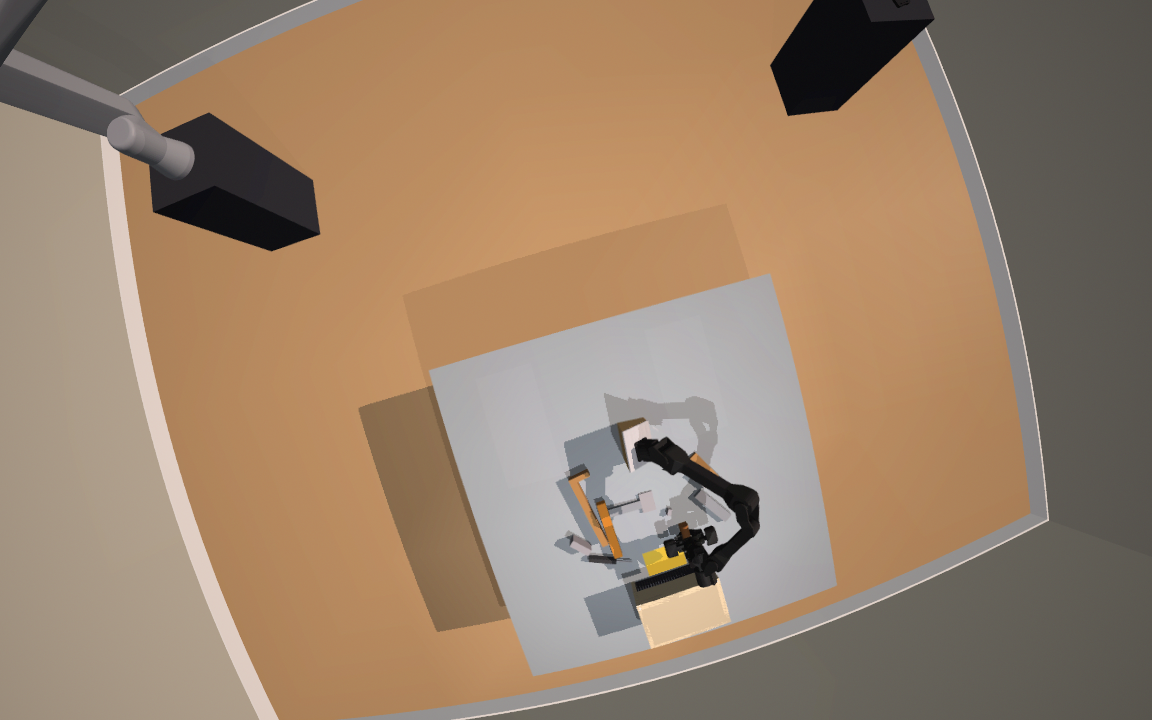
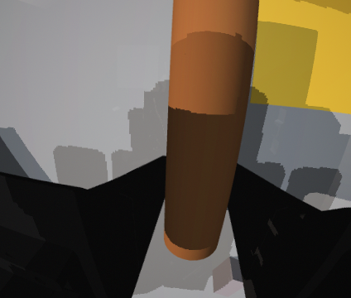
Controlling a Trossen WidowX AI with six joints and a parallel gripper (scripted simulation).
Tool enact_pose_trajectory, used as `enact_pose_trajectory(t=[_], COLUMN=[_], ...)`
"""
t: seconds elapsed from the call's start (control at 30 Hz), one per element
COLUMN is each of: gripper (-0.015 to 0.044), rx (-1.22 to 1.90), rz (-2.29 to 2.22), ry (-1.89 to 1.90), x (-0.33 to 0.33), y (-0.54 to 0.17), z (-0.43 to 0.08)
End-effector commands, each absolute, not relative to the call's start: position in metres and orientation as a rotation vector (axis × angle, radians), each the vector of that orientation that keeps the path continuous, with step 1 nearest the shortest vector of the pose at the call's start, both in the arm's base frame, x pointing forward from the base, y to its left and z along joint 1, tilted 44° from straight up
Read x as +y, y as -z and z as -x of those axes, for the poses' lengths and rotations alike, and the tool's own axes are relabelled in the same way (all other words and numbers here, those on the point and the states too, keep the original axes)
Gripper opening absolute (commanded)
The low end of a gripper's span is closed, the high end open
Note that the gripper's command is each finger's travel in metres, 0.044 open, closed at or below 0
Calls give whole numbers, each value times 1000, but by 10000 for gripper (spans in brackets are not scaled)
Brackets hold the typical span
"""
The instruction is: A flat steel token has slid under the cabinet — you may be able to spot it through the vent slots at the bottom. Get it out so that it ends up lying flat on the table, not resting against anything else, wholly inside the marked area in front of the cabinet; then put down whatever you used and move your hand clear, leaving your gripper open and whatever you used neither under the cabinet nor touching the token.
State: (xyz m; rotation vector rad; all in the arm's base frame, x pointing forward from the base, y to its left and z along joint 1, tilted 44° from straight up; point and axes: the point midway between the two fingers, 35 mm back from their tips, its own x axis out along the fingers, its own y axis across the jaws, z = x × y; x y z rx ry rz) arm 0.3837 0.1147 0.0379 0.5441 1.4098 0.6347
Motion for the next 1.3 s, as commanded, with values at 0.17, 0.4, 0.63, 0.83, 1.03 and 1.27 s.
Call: enact_pose_trajectory(t=[0.17, 0.4, 0.63, 0.83, 1.03, 1.27], gripper=[0, 0, 0, 0, 0, 0], rx=[1414, 1414, 1414, 1415, 1415, 1416], rz=[-544, -544, -544, -545, -545, -545], ry=[-633, -633, -633, -633, -633, -633], x=[115, 115, 115, 115, 116, 116], y=[-36, -36, -35, -35, -35, -34], z=[-374, -367, -360, -355, -349, -342])
